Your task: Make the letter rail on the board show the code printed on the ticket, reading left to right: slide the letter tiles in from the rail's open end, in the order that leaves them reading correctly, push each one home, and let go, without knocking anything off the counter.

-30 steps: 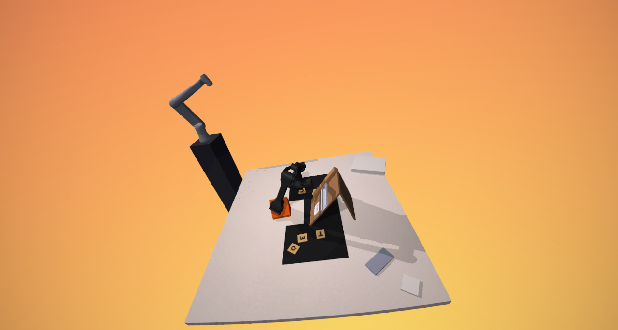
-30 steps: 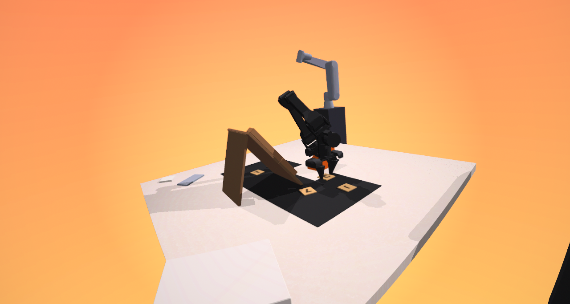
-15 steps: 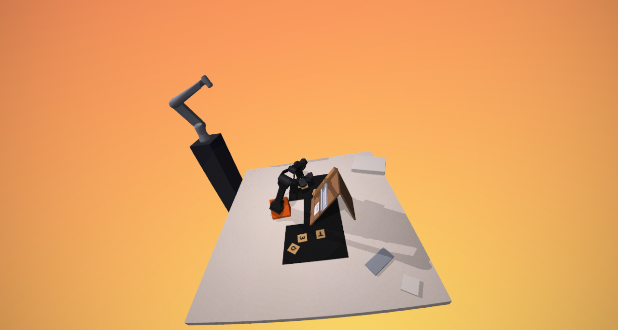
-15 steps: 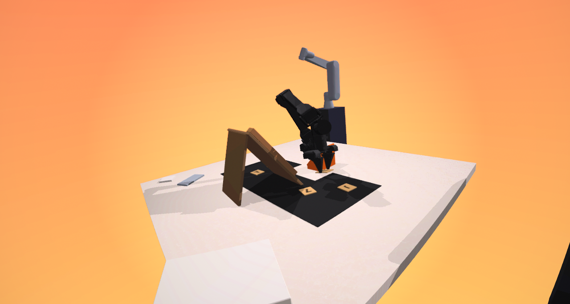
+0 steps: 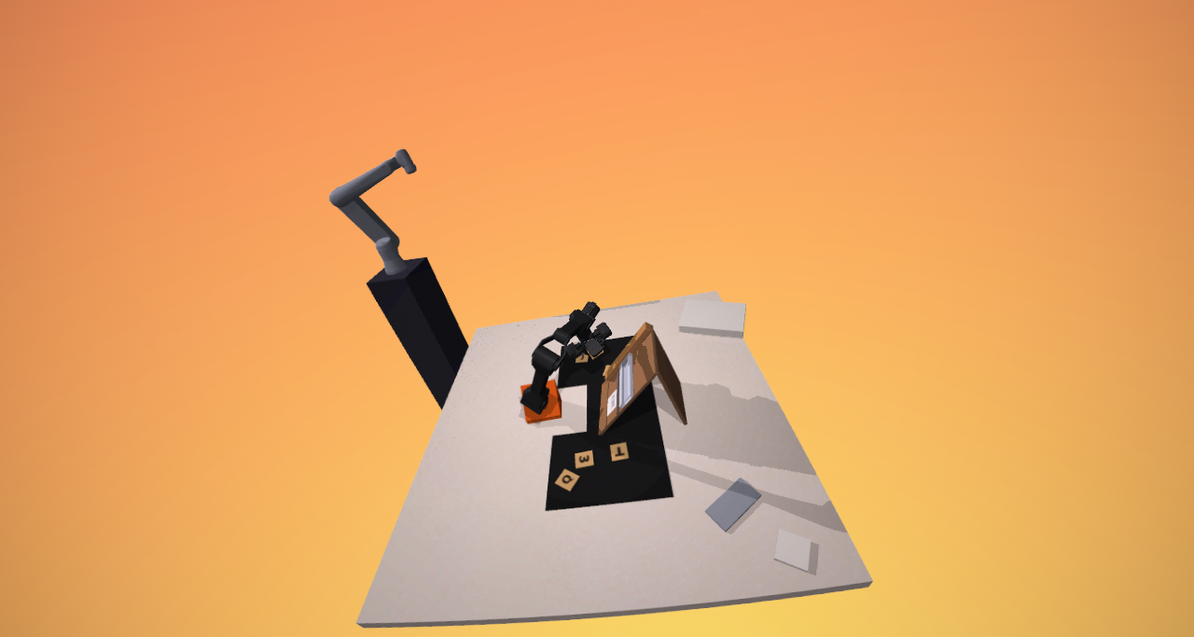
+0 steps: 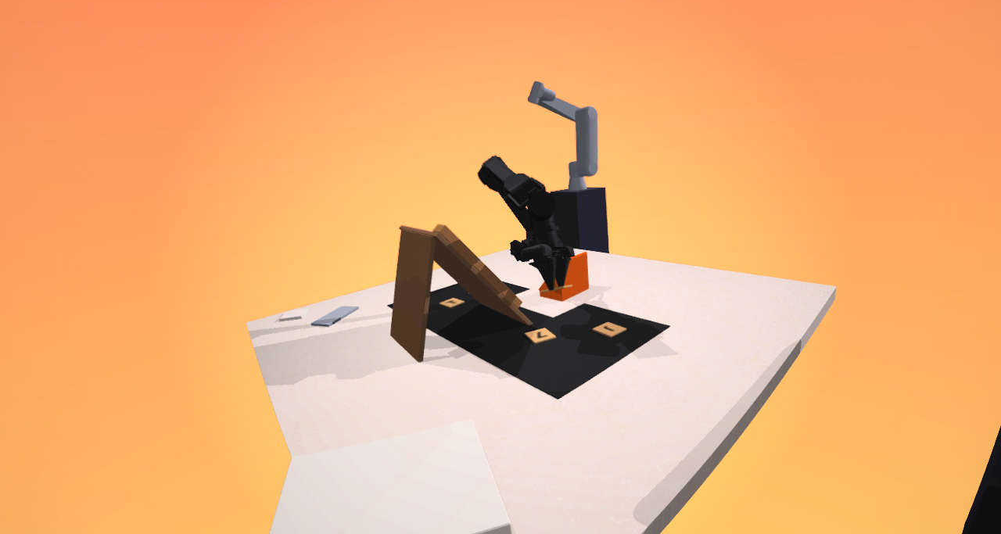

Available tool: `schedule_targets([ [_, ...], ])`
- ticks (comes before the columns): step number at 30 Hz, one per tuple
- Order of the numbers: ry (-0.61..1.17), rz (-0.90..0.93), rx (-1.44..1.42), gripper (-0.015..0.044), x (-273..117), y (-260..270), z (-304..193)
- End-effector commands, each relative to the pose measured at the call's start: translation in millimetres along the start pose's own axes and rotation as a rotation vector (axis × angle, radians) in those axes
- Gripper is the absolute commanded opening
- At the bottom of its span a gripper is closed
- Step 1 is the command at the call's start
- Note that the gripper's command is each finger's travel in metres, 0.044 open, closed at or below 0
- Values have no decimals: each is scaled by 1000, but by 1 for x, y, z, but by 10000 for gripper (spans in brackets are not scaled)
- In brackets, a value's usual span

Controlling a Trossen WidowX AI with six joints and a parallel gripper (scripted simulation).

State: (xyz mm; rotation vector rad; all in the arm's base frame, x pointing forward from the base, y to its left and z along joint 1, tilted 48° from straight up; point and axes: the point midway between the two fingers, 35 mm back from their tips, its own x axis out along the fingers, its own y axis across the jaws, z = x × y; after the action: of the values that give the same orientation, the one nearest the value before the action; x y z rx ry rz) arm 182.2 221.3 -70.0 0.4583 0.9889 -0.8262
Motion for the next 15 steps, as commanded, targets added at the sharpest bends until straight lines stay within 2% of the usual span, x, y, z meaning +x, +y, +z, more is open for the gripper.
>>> schedule_targets([
  [1, 35, 52, -75, 0, -14, 12, 6],
  [15, 63, 215, -283, 0, -55, 40, 38],
])
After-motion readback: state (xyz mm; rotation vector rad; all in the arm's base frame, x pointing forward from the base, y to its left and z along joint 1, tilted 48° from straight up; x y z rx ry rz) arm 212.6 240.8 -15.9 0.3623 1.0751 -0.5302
